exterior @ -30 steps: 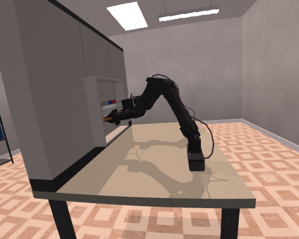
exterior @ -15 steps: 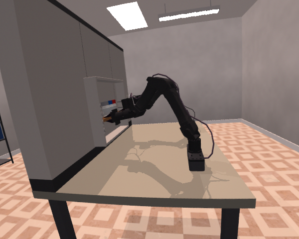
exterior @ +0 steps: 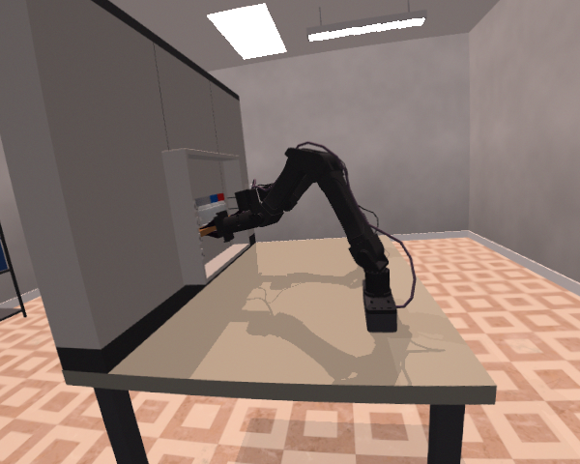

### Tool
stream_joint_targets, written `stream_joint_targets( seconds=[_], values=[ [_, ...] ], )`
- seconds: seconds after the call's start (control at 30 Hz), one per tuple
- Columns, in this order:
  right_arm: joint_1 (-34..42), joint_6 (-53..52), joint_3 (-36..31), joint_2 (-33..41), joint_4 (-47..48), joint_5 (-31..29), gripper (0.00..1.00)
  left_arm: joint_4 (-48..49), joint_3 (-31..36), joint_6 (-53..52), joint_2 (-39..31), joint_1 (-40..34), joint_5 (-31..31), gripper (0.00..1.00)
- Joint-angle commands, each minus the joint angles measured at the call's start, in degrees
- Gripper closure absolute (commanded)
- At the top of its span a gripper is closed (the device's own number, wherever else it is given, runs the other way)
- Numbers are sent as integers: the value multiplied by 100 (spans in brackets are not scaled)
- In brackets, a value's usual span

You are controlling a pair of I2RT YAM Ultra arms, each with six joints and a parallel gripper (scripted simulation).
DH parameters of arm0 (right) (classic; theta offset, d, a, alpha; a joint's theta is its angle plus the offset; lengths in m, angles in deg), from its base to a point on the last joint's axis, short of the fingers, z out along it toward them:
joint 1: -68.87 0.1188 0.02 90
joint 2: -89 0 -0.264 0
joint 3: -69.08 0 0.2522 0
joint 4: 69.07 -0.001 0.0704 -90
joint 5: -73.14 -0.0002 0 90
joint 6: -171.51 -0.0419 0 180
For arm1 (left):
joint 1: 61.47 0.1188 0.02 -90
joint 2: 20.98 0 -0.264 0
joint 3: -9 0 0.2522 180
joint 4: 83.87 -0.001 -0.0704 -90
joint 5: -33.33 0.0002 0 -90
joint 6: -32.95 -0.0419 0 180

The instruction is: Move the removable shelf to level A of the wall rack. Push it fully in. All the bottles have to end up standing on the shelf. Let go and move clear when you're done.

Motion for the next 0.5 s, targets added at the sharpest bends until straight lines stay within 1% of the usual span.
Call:
stream_joint_targets(
  seconds=[0.0,0.47],
  values=[
    [-20,208,187,422,331,-63,100,360,-203,-304,-392,-9,-53,100],
    [51,193,-111,709,325,-136,100,361,81,-288,-654,-96,-140,100]
  ],
)
